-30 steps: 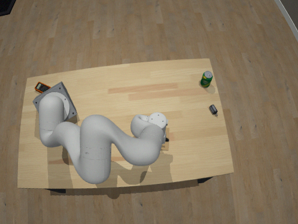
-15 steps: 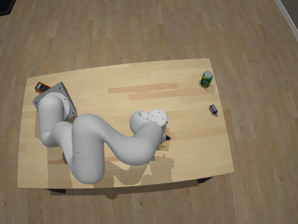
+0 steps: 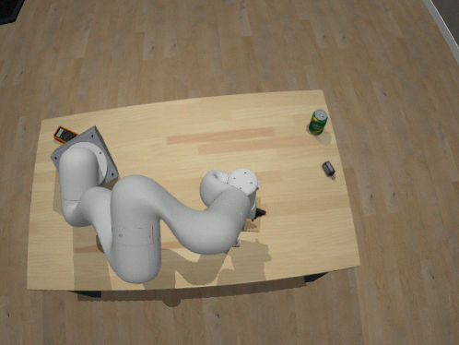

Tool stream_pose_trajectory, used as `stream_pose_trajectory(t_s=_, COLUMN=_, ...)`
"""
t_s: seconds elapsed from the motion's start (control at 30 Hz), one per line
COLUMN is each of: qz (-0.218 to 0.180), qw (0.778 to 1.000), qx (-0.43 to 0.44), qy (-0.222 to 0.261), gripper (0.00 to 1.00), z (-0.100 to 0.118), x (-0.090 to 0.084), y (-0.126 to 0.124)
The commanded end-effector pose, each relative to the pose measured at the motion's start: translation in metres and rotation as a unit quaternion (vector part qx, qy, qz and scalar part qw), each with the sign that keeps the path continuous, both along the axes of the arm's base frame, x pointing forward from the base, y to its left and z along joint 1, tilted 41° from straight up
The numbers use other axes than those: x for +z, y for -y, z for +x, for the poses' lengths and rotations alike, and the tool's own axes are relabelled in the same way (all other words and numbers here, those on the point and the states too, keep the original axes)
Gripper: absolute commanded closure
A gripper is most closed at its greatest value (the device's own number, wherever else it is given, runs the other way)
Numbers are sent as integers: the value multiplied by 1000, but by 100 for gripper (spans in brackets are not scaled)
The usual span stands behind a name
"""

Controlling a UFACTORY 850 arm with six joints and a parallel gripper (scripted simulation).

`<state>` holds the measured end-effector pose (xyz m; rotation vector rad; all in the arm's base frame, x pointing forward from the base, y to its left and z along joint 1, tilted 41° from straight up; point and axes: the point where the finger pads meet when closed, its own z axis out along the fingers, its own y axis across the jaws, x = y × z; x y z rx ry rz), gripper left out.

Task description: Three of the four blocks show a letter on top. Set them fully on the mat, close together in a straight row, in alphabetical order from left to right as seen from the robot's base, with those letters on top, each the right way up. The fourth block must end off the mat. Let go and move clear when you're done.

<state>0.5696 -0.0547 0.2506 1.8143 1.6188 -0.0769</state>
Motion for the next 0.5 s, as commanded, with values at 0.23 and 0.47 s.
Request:
stream_pose_trajectory(t_s=0.23, qz=0, qw=1000, qx=0, qy=1, gripper=0, z=-1, x=4, y=-3)
stream_pose_trajectory(t_s=0.47, qz=0, qw=1000, qx=0, qy=1, gripper=0, z=-8, x=17, y=-11)
